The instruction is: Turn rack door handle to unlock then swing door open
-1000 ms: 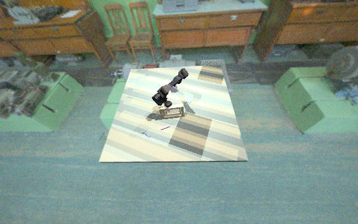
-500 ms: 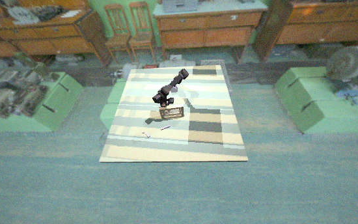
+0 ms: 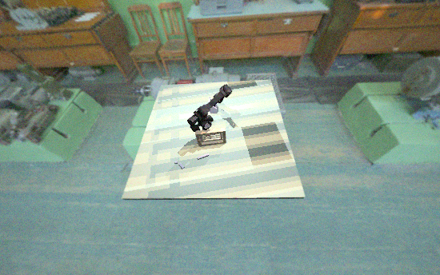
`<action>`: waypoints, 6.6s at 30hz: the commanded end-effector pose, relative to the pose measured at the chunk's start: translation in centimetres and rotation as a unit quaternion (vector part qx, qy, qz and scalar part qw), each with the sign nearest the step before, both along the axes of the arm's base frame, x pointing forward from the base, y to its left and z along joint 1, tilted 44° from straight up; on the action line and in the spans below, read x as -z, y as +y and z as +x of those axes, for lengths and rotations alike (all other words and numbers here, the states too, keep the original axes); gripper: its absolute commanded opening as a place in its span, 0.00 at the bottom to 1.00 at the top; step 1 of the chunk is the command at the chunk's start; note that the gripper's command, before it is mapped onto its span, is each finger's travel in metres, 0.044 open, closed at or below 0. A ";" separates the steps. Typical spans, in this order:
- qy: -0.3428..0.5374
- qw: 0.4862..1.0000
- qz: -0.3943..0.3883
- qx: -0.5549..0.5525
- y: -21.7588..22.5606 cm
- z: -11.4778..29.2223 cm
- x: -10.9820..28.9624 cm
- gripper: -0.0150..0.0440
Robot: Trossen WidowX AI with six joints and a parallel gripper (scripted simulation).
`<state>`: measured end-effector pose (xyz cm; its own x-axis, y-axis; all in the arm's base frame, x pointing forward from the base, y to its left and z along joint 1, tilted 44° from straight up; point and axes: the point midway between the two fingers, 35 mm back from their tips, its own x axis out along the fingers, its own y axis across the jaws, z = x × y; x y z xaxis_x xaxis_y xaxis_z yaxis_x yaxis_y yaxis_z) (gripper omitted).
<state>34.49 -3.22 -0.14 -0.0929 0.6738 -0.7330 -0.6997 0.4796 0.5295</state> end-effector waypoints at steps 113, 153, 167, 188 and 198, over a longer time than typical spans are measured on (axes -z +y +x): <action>-0.157 0.972 0.027 -0.172 0.8 -5.9 -1.5 0.29; 0.063 0.996 -0.002 0.061 5.4 -12.9 -6.7 0.29; 0.133 0.982 -0.011 0.135 7.5 -14.0 -8.9 0.29; 0.223 0.947 -0.024 0.231 10.6 -14.5 -11.9 0.29; 0.243 0.936 -0.026 0.253 11.3 -14.5 -12.6 0.29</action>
